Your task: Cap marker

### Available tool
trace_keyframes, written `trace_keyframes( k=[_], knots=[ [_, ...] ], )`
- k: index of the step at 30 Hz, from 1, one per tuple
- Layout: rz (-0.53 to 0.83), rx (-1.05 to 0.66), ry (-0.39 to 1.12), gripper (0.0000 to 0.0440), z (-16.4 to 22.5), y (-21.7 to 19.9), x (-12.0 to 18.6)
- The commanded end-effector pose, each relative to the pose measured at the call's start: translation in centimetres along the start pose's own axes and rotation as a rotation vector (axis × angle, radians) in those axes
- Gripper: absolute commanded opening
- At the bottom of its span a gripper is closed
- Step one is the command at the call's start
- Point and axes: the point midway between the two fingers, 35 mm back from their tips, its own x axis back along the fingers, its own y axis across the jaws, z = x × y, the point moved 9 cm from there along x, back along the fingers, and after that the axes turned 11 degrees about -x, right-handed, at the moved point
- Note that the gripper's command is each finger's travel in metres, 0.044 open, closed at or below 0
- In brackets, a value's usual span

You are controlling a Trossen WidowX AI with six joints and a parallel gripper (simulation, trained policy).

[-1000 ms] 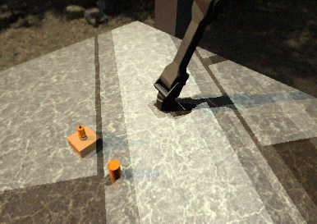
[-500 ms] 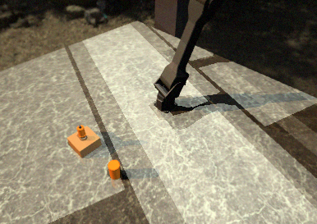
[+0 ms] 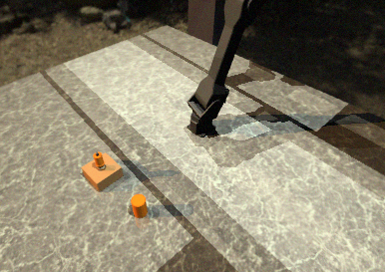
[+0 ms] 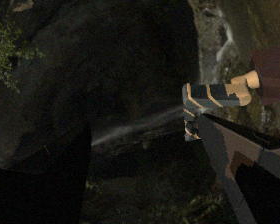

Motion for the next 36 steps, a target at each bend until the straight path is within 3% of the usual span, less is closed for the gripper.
trace_keyframes(
  k=[1,36],
  knots=[
    [0.006,-0.009,0.003,0.0301,-0.2,0.9,-0.2],
    [0.163,0.01,-0.065,0.0306,-3.9,4.2,-1.5]
  ],
)
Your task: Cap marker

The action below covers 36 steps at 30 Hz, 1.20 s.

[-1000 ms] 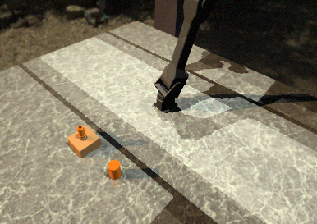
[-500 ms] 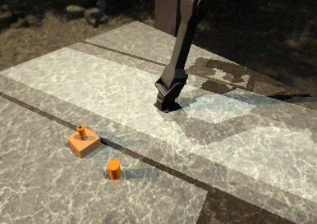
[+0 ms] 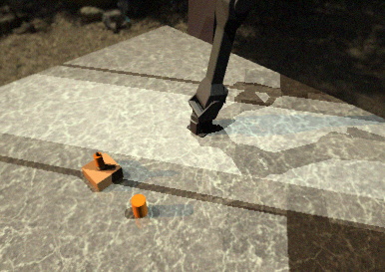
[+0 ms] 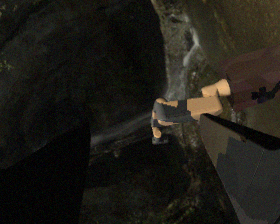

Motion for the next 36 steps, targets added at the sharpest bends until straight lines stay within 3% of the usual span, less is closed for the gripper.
trace_keyframes(
  k=[1,36],
  knots=[
    [0.007,-0.012,0.0,0.0306,-0.3,0.7,0.1],
    [0.149,-0.034,-0.131,0.0311,-5.1,3.0,-0.4]
  ],
)
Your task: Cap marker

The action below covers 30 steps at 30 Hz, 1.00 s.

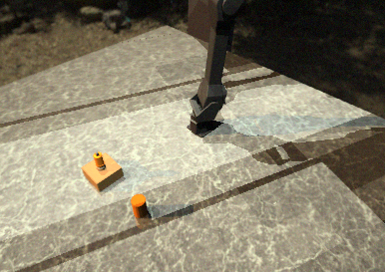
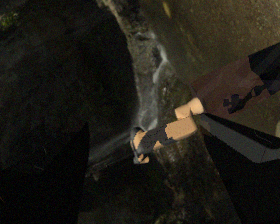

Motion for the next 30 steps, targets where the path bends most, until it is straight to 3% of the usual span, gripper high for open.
trace_keyframes(
  k=[1,30],
  knots=[
    [0.007,-0.014,-0.004,0.0311,-0.4,0.6,0.2],
    [0.105,-0.065,-0.154,0.0315,-4.9,1.9,-0.6]
  ],
)
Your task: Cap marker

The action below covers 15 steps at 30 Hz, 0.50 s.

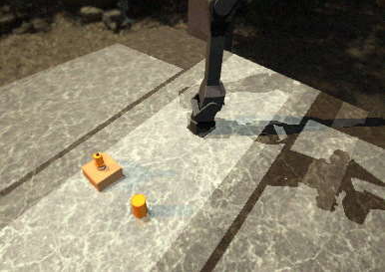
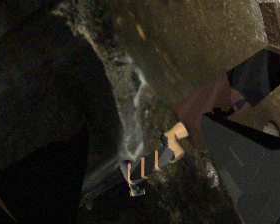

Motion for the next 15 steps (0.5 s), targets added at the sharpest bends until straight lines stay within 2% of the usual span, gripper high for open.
trace_keyframes(
  k=[1,15],
  knots=[
    [0.008,-0.015,-0.009,0.0315,-0.4,0.4,0.1],
    [0.049,-0.051,-0.092,0.0317,-2.7,1.1,-0.7]
  ],
)
